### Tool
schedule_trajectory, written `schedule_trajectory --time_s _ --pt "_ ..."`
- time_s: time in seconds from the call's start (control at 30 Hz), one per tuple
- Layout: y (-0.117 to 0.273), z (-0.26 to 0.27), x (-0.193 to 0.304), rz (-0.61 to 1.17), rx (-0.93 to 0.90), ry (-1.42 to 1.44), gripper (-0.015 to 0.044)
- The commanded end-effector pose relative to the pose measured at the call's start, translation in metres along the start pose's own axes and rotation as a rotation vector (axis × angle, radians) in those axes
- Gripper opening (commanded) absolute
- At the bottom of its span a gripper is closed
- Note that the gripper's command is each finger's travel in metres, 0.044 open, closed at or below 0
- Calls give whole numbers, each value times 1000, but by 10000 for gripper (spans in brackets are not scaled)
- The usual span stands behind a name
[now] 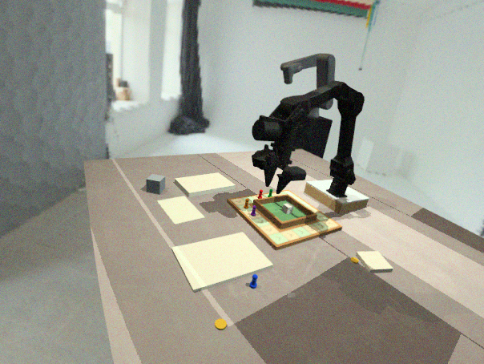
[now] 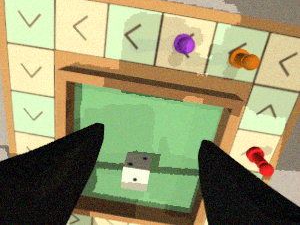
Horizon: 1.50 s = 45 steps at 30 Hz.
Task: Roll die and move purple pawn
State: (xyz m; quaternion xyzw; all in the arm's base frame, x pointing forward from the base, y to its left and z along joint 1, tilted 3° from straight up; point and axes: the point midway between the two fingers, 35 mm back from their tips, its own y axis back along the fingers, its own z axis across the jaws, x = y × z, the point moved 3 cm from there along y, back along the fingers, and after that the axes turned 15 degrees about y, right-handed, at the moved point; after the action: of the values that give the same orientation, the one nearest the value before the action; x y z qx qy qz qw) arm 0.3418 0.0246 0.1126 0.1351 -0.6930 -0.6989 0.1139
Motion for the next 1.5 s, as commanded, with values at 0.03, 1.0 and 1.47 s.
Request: schedule_trajectory --time_s 0.03,1.0,1.47 --pt "-24 -27 -40 41 -4 -1 200" --pt "-60 -27 -41 44 -5 -1 200" --pt "-82 -27 -39 45 -5 -1 200"
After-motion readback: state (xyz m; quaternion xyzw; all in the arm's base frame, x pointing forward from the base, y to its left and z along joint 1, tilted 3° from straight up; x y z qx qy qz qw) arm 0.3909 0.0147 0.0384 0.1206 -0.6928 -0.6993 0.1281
